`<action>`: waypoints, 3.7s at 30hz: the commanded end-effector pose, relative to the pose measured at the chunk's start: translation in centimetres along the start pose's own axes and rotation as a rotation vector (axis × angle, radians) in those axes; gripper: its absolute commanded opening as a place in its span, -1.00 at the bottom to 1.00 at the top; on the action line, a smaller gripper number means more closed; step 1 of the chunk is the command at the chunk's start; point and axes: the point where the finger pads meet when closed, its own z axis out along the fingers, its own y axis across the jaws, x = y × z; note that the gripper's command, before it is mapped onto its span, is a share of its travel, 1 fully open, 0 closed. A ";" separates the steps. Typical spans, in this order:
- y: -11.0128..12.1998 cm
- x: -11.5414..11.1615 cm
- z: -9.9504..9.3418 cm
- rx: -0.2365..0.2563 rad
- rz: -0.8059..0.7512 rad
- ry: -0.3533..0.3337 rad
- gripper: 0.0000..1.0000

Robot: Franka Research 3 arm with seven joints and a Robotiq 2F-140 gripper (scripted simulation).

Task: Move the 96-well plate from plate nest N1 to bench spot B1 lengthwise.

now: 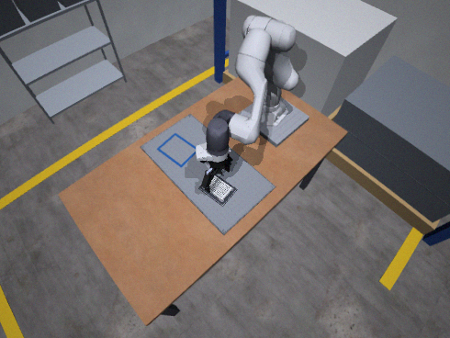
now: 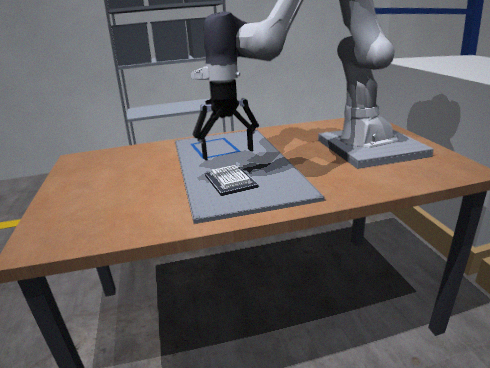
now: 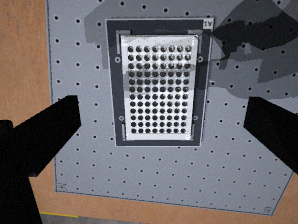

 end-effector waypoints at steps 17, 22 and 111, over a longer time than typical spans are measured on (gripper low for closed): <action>0.0 -0.1 2.8 0.001 -0.012 -0.003 1.00; 0.0 -0.1 3.6 0.001 -0.012 -0.003 1.00; 0.0 -0.1 6.2 0.001 -0.012 -0.003 0.21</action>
